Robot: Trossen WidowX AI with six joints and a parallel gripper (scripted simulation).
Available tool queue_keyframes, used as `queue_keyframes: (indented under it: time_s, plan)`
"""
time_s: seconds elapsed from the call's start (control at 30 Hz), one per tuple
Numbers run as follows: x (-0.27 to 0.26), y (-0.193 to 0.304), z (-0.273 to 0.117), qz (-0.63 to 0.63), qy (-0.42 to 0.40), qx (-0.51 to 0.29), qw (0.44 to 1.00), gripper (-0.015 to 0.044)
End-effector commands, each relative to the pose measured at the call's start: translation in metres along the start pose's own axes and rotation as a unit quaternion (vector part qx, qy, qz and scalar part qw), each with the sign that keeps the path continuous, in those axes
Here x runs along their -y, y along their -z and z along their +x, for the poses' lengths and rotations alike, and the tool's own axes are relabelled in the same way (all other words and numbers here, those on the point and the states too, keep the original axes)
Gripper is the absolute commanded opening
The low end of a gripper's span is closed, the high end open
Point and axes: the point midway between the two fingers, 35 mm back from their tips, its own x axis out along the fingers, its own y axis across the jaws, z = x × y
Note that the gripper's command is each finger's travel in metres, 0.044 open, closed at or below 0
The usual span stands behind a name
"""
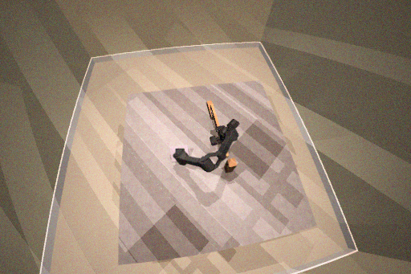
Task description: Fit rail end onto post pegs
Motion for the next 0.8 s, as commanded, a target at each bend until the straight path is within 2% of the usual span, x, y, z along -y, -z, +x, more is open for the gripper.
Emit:
queue_keyframes:
  time_s: [0.0, 0.77]
  plan:
    - [0.0006, 0.0029, -0.0039, -0.001, 0.003, 0.002, 1.000, 0.0000]
    - [0.0009, 0.0097, -0.0044, -0.001, 0.003, 0.002, 1.000, 0.0000]
